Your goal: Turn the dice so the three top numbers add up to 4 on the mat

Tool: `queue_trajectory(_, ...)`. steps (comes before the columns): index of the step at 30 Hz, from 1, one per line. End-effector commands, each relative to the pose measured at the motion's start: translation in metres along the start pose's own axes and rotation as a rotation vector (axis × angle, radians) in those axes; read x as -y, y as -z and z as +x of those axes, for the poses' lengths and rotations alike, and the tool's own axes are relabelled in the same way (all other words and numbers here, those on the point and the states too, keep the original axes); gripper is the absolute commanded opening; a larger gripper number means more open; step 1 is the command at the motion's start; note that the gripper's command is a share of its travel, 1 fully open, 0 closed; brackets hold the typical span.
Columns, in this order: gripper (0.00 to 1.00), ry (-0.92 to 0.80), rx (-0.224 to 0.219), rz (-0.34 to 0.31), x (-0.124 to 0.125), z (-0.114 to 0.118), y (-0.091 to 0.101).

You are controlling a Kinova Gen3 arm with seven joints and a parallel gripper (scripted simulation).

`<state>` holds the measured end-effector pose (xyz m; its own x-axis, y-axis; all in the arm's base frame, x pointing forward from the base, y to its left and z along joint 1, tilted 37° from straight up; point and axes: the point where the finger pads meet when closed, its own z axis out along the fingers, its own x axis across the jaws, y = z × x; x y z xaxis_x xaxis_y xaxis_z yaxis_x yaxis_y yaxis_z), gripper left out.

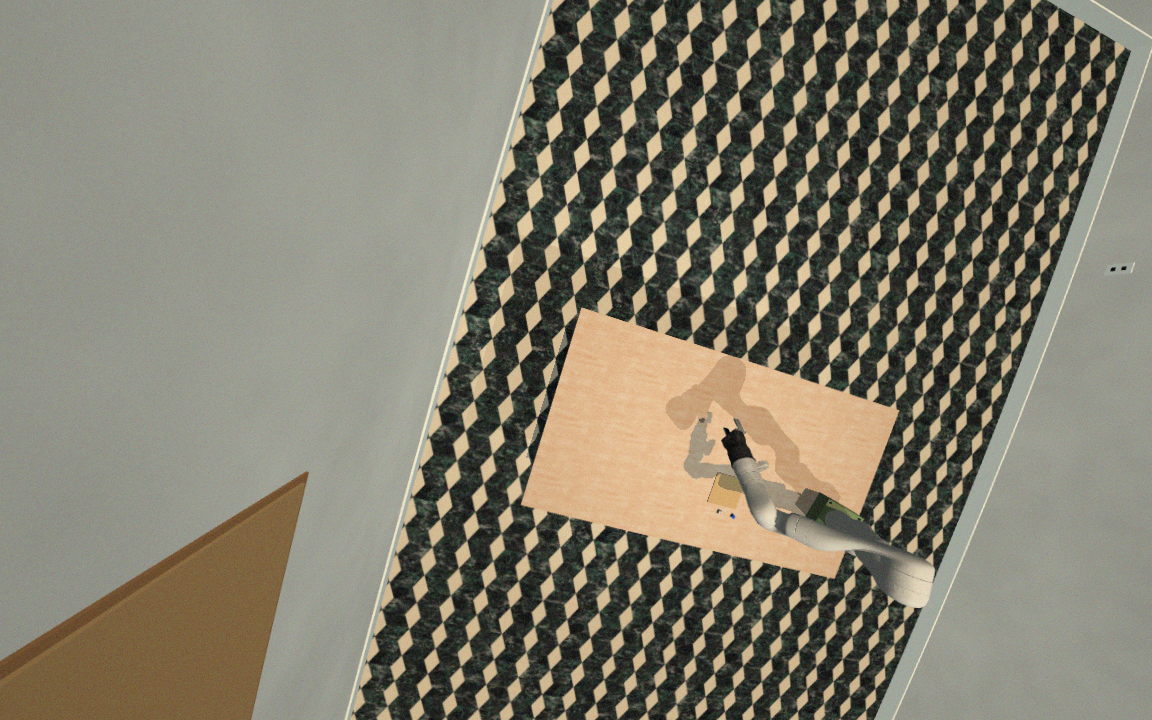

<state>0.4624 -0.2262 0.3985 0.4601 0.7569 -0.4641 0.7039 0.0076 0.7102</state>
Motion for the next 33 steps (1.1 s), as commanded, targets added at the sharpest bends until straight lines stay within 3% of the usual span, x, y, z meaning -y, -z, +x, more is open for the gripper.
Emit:
queue_trajectory(1, 1.00, -0.003, -0.001, -0.003, -0.001, -0.001, 0.001)
queue_trajectory(2, 1.00, 0.007, -0.051, 0.017, 0.017, 0.007, 0.004)
queue_trajectory(12, 1.00, 0.007, -0.051, 0.017, 0.017, 0.007, 0.004)
queue_trajectory(13, 1.00, 0.016, -0.100, 0.035, 0.034, 0.016, 0.008)
queue_trajectory(21, 1.00, 0.016, -0.100, 0.035, 0.034, 0.016, 0.008)
queue_trajectory(22, 1.00, 0.025, -0.148, 0.051, 0.050, 0.024, 0.012)
queue_trajectory(30, 1.00, 0.025, -0.148, 0.051, 0.050, 0.024, 0.012)
queue_trajectory(31, 1.00, 0.034, -0.194, 0.064, 0.066, 0.032, 0.017)
queue_trajectory(33, 1.00, 0.034, -0.194, 0.064, 0.066, 0.032, 0.017)
